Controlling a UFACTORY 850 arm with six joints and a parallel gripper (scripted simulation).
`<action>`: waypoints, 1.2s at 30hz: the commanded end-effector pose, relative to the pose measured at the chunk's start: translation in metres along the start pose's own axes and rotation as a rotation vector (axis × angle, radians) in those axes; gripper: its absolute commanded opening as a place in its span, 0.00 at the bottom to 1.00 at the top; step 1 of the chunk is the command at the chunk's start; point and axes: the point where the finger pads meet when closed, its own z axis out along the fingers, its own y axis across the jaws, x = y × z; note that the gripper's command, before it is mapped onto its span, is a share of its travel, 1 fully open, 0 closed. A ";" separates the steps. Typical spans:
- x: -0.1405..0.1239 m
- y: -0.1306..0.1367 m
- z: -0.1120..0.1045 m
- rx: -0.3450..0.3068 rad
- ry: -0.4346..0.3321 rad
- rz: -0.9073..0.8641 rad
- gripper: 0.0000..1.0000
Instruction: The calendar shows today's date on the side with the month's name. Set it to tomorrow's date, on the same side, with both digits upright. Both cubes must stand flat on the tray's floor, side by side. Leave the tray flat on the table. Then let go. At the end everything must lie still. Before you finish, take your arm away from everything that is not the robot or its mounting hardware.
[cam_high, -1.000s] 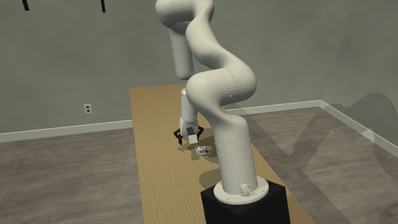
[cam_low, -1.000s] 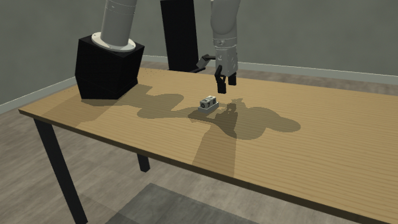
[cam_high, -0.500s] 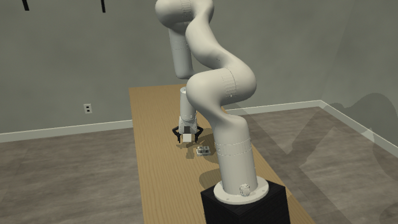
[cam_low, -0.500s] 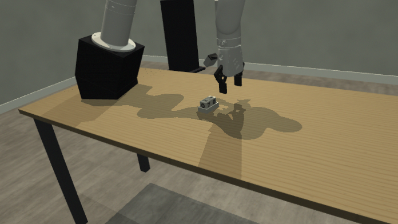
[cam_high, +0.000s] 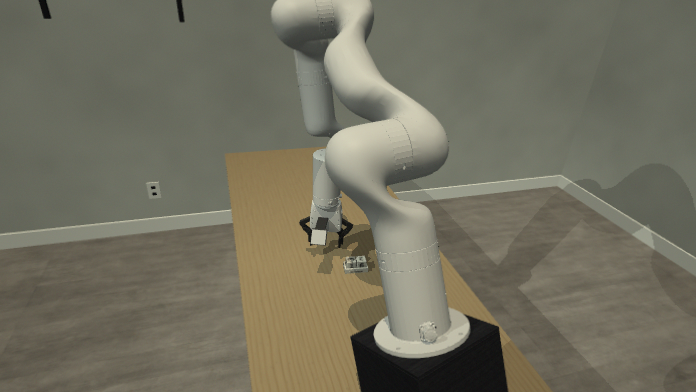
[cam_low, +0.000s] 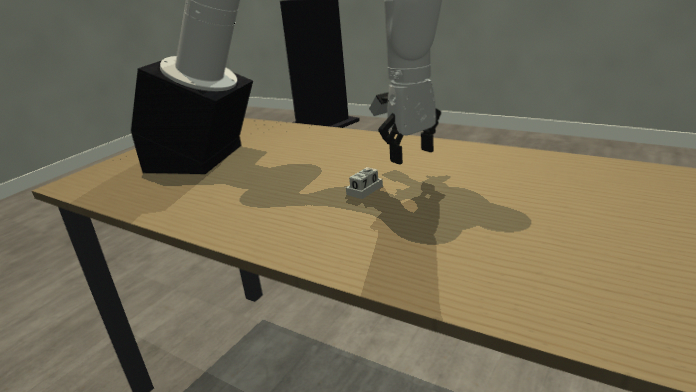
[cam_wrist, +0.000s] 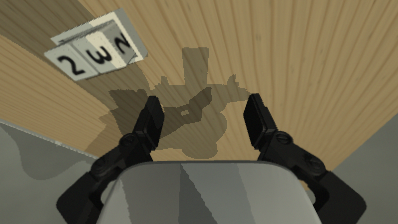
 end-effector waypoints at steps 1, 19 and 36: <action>-0.003 0.002 0.000 -0.008 0.012 0.146 1.00; -0.018 0.011 0.009 -0.008 0.012 0.156 1.00; -0.017 0.011 0.038 -0.008 0.012 0.156 1.00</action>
